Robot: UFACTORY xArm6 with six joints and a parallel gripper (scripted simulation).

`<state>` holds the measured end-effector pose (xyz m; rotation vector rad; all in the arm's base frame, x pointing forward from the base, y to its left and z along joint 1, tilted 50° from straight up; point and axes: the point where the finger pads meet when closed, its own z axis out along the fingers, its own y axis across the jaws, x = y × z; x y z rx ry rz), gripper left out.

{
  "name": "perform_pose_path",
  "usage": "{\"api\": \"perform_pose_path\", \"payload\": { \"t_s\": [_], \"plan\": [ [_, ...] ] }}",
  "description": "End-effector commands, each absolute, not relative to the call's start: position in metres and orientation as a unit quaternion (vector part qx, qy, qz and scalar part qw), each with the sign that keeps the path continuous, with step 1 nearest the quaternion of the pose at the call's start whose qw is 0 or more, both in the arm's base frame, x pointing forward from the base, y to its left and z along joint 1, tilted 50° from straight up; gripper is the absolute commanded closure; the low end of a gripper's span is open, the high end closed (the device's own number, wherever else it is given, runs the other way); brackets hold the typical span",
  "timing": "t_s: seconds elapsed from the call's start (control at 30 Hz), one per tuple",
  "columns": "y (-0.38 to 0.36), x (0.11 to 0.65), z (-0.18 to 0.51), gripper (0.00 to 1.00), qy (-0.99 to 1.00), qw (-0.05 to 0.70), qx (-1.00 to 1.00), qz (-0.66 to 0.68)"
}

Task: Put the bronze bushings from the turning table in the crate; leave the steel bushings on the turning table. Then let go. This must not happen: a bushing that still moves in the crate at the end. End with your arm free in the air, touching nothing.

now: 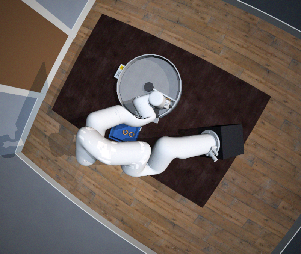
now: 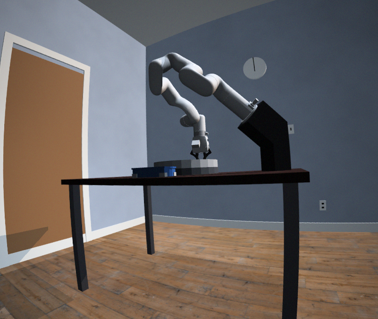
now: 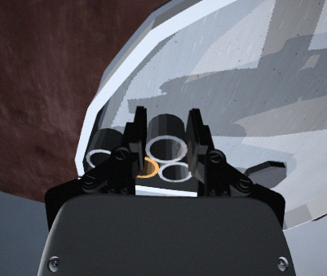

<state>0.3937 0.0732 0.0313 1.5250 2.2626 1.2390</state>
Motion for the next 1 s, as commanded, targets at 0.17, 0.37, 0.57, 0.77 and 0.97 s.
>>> {"api": "perform_pose_path", "payload": {
  "t_s": [0.17, 0.37, 0.57, 0.77, 0.97],
  "plan": [
    [0.073, 0.394, 0.031, 1.0, 0.753, 0.073, 0.508, 0.412],
    [0.073, 0.394, 0.031, 1.0, 0.753, 0.073, 0.508, 0.412],
    [0.073, 0.394, 0.031, 1.0, 0.753, 0.073, 0.508, 0.412],
    [0.07, 0.391, 0.034, 1.0, 0.753, 0.073, 0.508, 0.412],
    [0.063, 0.384, 0.044, 1.0, 0.753, 0.073, 0.508, 0.412]
  ]
}}
